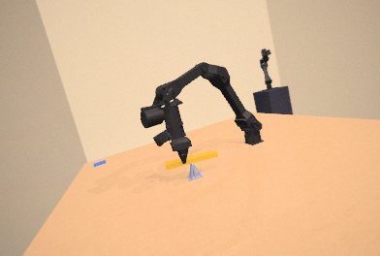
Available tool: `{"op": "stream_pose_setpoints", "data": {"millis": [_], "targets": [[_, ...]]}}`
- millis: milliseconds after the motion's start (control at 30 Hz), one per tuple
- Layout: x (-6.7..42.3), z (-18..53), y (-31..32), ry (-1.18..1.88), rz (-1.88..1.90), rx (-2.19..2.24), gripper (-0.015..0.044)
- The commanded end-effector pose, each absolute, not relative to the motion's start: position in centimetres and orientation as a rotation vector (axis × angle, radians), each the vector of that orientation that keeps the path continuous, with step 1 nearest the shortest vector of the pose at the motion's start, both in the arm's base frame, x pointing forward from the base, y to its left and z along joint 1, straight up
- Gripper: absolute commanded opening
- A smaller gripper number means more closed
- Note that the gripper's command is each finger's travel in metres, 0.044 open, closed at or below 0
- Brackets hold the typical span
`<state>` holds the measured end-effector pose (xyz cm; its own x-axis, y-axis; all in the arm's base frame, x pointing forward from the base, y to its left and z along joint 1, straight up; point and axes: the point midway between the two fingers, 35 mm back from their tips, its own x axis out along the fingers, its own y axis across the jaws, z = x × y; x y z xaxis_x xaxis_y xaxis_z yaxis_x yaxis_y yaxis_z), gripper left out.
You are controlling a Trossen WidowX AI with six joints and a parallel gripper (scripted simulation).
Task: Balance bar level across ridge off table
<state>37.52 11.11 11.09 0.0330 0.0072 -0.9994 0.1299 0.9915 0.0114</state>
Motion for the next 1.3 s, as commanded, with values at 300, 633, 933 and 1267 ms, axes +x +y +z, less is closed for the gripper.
{"op": "stream_pose_setpoints", "data": {"millis": [300, 633, 933, 1267], "targets": [[37.54, 10.94, 11.14, 1.536, -0.092, 0.111, 0.0000], [37.55, 10.86, 11.14, 1.536, -0.092, 0.111, 0.0000], [37.55, 10.78, 11.14, 1.536, -0.092, 0.111, 0.0000], [37.57, 10.69, 11.13, 1.535, -0.092, 0.111, 0.0000]]}}
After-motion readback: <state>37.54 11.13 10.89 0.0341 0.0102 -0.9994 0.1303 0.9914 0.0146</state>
